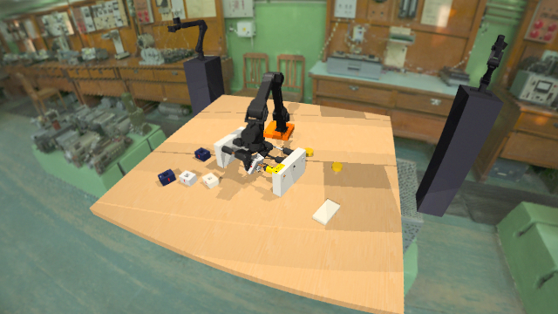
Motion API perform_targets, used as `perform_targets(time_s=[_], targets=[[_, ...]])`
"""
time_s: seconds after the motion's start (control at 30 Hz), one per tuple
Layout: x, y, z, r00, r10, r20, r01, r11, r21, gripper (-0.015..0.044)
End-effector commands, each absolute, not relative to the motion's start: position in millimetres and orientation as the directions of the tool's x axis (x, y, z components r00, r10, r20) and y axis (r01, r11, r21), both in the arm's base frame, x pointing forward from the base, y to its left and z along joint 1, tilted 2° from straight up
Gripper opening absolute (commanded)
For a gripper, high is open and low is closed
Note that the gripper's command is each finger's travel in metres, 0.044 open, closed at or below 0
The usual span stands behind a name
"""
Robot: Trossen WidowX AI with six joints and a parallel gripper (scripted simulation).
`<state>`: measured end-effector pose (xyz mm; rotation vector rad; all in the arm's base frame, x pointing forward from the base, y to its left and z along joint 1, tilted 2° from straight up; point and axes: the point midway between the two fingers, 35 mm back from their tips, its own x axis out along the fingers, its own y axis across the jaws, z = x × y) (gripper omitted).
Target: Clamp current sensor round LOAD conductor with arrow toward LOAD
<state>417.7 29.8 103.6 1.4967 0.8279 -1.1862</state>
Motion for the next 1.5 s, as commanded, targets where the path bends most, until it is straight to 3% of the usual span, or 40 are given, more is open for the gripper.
perform_targets(time_s=[0.0,1.23,1.47], targets=[[418.6,30.5,104.4,0.285,-0.068,-0.956,0.922,-0.253,0.293,0.0],[418.6,30.5,104.4,0.285,-0.068,-0.956,0.922,-0.253,0.293,0.0],[417.7,29.8,103.6,0.281,-0.071,-0.957,0.923,-0.253,0.29,0.0184]])
